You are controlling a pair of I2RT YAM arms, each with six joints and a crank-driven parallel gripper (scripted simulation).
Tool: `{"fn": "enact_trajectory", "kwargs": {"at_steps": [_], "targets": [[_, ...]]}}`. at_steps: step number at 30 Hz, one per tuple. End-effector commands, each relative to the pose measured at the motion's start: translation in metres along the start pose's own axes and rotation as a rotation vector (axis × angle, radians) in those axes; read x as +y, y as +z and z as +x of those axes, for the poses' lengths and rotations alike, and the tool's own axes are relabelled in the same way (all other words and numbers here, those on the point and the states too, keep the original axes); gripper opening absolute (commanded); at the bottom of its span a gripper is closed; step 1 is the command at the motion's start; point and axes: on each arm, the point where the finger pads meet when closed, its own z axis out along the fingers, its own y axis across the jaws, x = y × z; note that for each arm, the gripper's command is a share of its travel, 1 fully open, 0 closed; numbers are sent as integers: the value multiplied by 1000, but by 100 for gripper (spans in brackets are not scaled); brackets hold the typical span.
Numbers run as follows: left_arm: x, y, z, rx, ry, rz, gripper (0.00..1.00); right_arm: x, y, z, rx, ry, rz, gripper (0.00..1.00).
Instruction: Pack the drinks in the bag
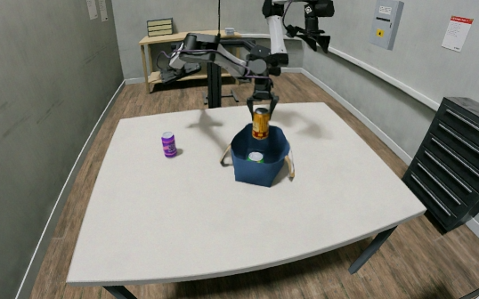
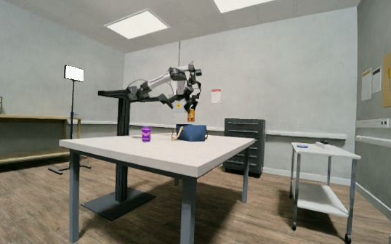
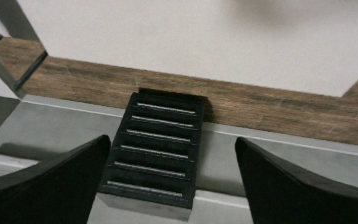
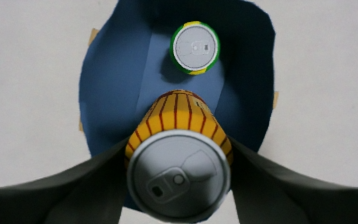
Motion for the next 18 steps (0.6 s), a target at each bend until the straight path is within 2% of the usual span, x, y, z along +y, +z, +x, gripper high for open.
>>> {"fn": "enact_trajectory", "kwargs": {"at_steps": [1, 3, 9, 18], "targets": [[2, -17, 0, 15, -26, -46, 100, 25, -20, -19, -30, 77, -32, 74], [2, -17, 0, 15, -26, -46, 100, 28, -21, -19, -31, 76, -37, 74], [2, -17, 0, 15, -26, -46, 100, 29, -21, -42, -49, 130, -64, 74], [2, -17, 0, 15, -26, -46, 100, 27, -20, -41, -50, 131, -64, 74]]}}
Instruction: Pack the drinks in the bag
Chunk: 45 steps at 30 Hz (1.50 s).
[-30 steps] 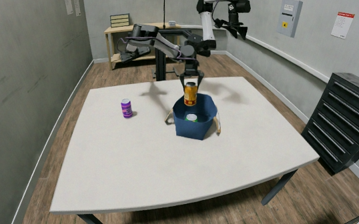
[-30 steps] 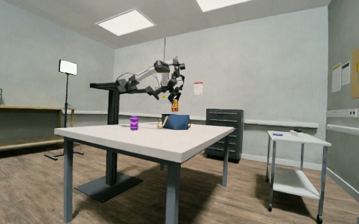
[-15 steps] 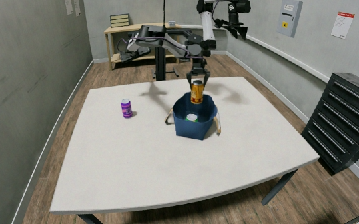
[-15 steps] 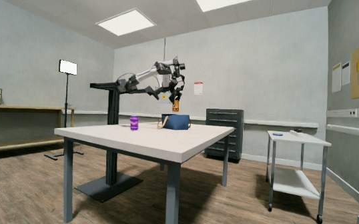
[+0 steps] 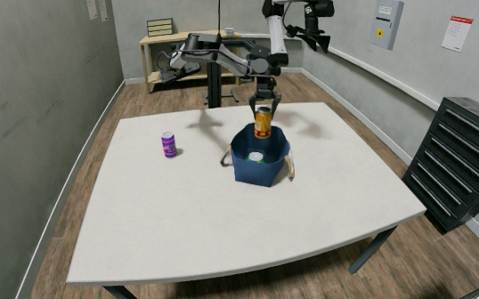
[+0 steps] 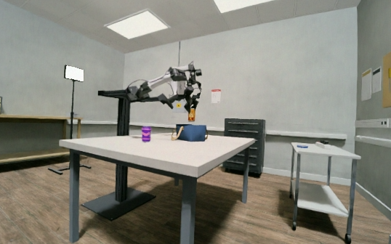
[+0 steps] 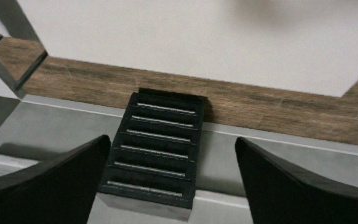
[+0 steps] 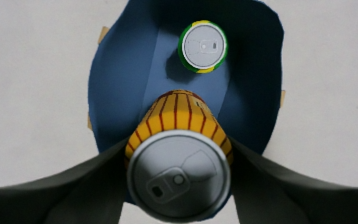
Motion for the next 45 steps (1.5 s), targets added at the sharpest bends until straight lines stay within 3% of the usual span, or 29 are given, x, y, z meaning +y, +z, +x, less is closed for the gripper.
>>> {"fn": "enact_trajectory", "kwargs": {"at_steps": [1, 13, 24, 25, 45], "targets": [[2, -17, 0, 15, -26, -46, 100, 14, -17, -36, -44, 119, -59, 74], [2, -17, 0, 15, -26, -46, 100, 9, -16, -27, -39, 96, -60, 74], [2, -17, 0, 15, -26, -46, 100, 14, -13, -37, -46, 130, -53, 74], [2, -17, 0, 15, -26, -46, 100, 7, 7, -16, -36, 90, -19, 74], [2, -17, 0, 15, -26, -46, 100, 14, 18, -7, -44, 102, -42, 74]]}}
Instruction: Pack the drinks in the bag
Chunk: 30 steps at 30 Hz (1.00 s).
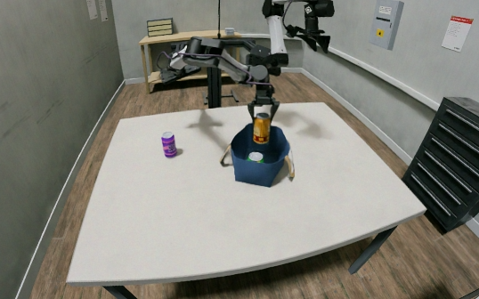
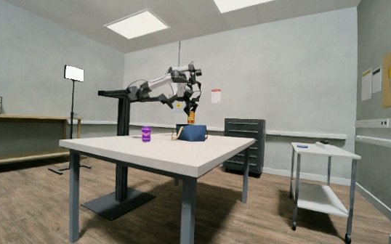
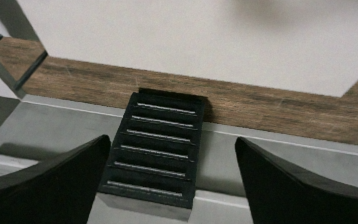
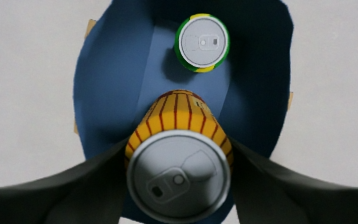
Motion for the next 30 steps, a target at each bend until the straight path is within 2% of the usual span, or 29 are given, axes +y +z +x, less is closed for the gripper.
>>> {"fn": "enact_trajectory", "kwargs": {"at_steps": [1, 3, 7, 9, 12, 14, 18, 20, 25, 26, 29, 30], "targets": [[2, -17, 0, 15, -26, -46, 100, 19, -3, -25, -47, 113, -46, 74], [2, -17, 0, 15, -26, -46, 100, 15, 8, -21, -45, 133, -27, 74], [2, -17, 0, 15, -26, -46, 100, 19, 4, -18, -47, 109, -46, 74], [2, -17, 0, 15, -26, -46, 100, 15, 14, -18, -48, 133, -28, 74], [2, -17, 0, 15, -26, -46, 100, 18, 7, -24, -51, 126, -39, 74], [2, -17, 0, 15, -26, -46, 100, 14, 19, -13, -47, 132, -26, 74], [2, -17, 0, 15, -26, -46, 100, 20, 14, -14, -52, 115, -46, 74], [2, -17, 0, 15, -26, -46, 100, 15, 26, -14, -53, 143, -25, 74], [2, -17, 0, 15, -26, -46, 100, 20, 22, -8, -54, 113, -46, 74], [2, -17, 0, 15, -26, -46, 100, 13, 32, -6, -53, 114, -25, 74], [2, -17, 0, 15, -26, -46, 100, 17, 24, -14, -57, 128, -37, 74], [2, -17, 0, 15, -26, -46, 100, 14, 33, -4, -53, 126, -26, 74]]}}
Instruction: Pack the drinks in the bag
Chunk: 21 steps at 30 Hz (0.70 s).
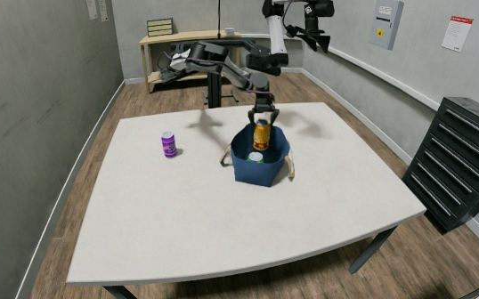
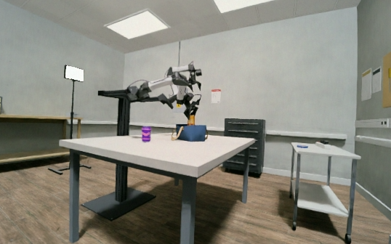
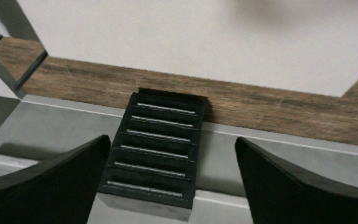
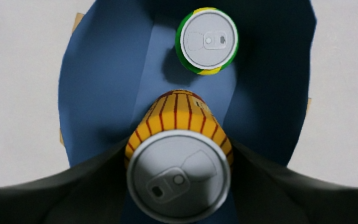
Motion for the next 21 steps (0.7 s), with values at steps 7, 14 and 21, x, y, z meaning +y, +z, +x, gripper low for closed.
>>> {"fn": "enact_trajectory", "kwargs": {"at_steps": [7, 14, 21], "targets": [[2, -17, 0, 15, -26, -46, 100, 12, 16, -19, -55, 127, -19, 74], [2, -17, 0, 15, -26, -46, 100, 16, 14, -19, -59, 123, -33, 74], [2, -17, 0, 15, -26, -46, 100, 15, 22, -10, -57, 107, -33, 74]]}}
